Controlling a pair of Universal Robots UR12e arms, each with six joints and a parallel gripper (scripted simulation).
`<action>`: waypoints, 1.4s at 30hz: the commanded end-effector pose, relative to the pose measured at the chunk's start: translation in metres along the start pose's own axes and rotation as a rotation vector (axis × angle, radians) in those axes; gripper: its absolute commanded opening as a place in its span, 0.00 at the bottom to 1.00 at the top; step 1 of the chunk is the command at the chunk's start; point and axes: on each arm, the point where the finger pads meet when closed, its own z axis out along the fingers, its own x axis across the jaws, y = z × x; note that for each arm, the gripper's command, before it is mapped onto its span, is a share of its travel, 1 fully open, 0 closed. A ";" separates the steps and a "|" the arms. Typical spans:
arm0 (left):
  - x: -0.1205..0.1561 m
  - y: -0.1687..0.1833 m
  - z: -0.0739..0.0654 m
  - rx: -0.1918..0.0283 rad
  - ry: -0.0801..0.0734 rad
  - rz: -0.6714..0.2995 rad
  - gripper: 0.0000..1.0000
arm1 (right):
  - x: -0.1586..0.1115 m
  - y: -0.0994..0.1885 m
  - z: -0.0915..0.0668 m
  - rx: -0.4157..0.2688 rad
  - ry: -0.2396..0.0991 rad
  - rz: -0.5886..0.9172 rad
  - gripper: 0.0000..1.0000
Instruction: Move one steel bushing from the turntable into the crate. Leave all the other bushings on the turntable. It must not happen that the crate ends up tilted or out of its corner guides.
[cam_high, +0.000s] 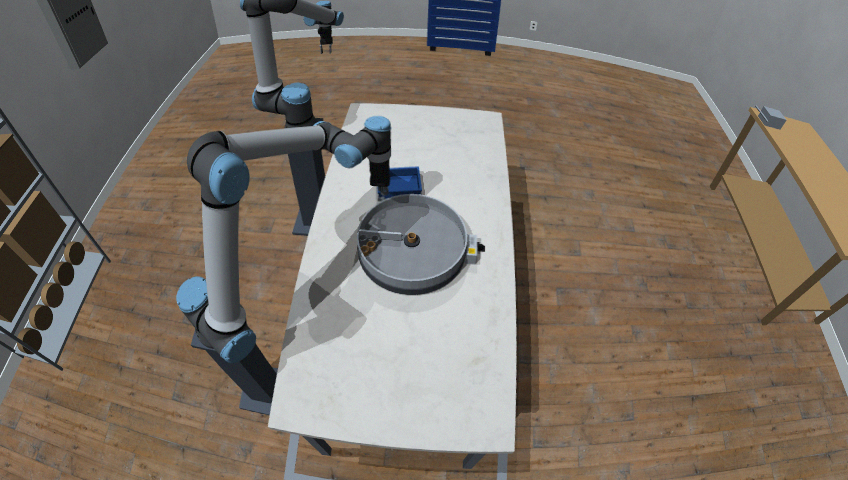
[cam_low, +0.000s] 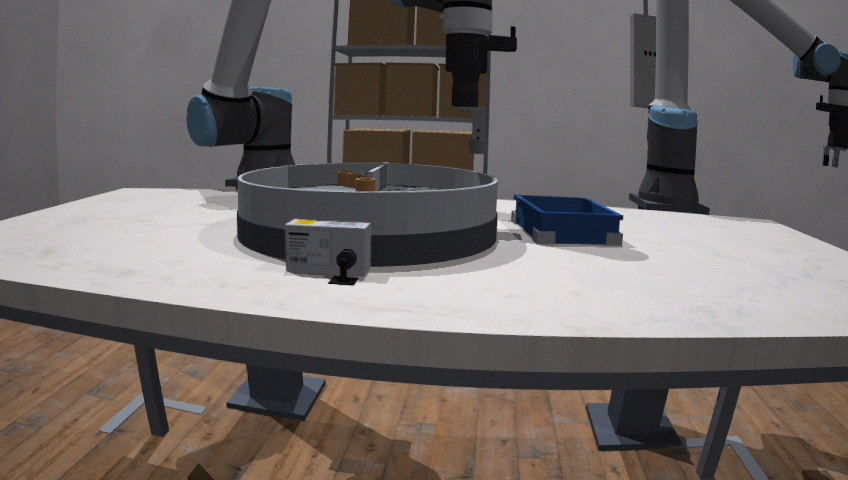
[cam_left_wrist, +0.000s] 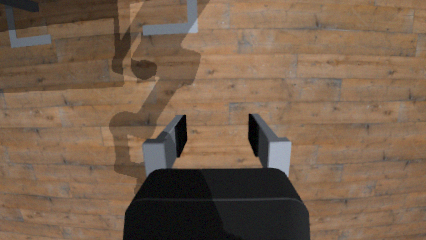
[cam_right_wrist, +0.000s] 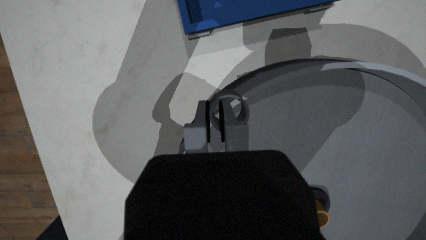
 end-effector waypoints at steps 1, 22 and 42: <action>0.000 0.001 -0.001 -0.002 0.000 0.000 1.00 | 0.010 -0.035 -0.001 0.001 0.001 0.000 0.00; 0.000 0.001 -0.001 -0.002 0.000 0.000 1.00 | 0.034 -0.136 -0.002 0.001 0.001 0.000 0.00; 0.000 0.001 -0.001 -0.002 0.000 0.000 1.00 | 0.040 -0.160 -0.002 0.001 0.001 0.000 0.00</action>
